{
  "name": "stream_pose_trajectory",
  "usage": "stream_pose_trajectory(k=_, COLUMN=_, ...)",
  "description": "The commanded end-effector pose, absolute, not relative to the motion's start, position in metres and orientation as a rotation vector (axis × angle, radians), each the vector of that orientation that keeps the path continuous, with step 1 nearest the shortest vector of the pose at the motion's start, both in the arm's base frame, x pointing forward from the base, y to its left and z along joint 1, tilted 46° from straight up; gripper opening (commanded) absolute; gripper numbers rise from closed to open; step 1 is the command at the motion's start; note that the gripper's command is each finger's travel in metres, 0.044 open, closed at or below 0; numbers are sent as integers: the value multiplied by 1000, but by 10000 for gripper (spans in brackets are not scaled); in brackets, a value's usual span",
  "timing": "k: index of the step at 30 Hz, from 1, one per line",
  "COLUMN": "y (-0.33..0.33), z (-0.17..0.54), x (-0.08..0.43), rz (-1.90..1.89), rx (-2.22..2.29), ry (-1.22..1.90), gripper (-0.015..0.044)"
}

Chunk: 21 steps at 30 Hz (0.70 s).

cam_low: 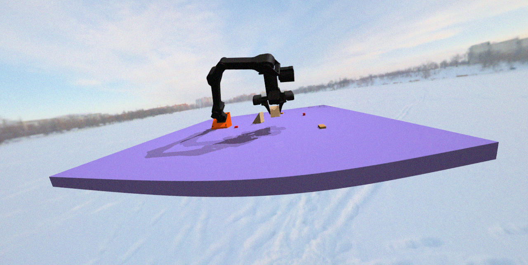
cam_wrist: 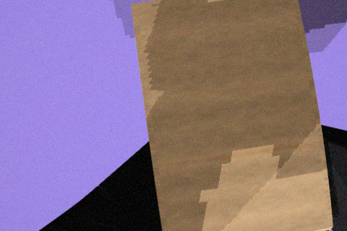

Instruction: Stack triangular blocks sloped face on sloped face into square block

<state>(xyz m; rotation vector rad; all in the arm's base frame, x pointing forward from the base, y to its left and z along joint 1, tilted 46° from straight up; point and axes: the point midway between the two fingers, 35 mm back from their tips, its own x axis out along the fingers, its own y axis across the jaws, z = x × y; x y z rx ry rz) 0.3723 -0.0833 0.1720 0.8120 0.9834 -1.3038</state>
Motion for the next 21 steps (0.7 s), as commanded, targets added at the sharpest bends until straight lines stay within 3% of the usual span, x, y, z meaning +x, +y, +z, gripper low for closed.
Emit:
stream_pose_trajectory(k=1, y=-67, z=190, x=371, rz=-1303, rx=816, ry=971, gripper=0)
stream_pose_trajectory(k=21, y=-56, z=196, x=370, rz=-1209, rx=677, ry=989, gripper=0)
